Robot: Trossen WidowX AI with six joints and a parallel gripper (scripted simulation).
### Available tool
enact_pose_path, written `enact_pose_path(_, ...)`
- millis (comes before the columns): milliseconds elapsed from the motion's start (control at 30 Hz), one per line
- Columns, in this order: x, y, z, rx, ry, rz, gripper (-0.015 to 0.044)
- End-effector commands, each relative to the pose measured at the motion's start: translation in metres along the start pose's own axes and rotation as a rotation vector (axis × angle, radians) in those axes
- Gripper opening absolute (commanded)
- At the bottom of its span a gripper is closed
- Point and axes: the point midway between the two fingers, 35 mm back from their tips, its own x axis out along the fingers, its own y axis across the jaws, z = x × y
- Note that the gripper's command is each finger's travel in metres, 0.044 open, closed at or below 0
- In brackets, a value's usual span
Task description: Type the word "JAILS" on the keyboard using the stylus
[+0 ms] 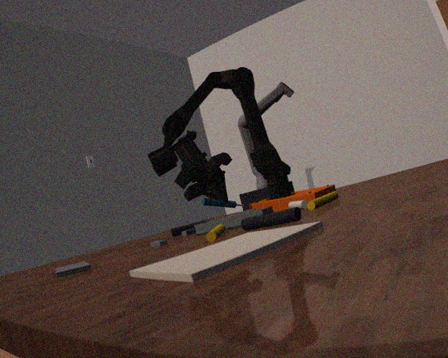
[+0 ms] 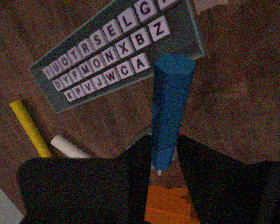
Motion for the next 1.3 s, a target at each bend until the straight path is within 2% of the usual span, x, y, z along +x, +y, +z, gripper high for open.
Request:
enact_pose_path(0, 0.0, 0.013, 0.0, -0.13, -0.118, 0.066, 0.0)
enact_pose_path(467, -0.009, 0.049, 0.003, -0.556, -0.52, 0.163, 0.0)
enact_pose_path(933, -0.024, 0.083, -0.004, -1.008, -0.941, 0.11, 0.0)
enact_pose_path(1267, -0.024, 0.084, -0.005, -1.03, -0.961, 0.104, 0.0)
